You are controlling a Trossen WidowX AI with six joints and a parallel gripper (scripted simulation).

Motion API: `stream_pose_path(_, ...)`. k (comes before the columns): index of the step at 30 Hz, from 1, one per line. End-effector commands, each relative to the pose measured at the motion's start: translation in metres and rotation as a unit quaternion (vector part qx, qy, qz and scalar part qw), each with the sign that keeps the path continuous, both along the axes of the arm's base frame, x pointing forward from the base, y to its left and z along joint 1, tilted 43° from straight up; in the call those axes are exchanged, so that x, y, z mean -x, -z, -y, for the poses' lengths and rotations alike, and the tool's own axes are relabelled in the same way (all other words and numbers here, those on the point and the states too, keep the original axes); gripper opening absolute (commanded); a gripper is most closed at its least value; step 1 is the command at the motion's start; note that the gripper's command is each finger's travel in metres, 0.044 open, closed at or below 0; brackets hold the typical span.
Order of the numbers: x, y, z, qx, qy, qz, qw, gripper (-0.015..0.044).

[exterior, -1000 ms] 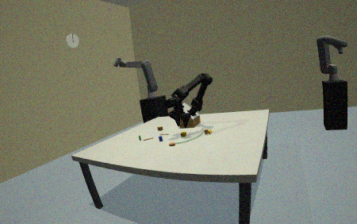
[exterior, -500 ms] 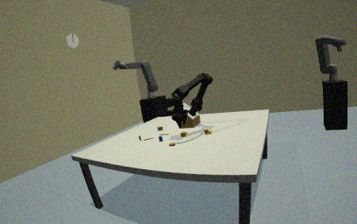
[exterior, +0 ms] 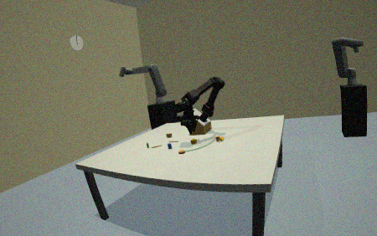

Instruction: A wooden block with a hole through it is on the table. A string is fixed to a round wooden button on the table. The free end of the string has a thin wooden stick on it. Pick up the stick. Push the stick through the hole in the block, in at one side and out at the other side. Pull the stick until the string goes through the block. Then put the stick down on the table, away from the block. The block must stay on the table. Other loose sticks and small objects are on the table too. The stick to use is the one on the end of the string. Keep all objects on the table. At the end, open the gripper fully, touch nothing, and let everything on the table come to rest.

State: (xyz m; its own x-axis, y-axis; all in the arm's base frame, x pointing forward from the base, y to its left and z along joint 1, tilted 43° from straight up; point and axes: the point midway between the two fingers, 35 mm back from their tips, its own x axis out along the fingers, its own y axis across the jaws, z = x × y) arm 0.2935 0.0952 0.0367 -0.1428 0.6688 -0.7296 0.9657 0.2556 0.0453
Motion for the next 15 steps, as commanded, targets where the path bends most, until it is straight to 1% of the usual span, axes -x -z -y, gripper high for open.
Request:
stream_pose_path(1,-0.0008,-0.0004,0.0008,0.003,0.001,0.000,1.000,0.0241)
stream_pose_path(15,-0.0001,0.0088,-0.0073,0.003,0.001,0.000,1.000,0.0241)
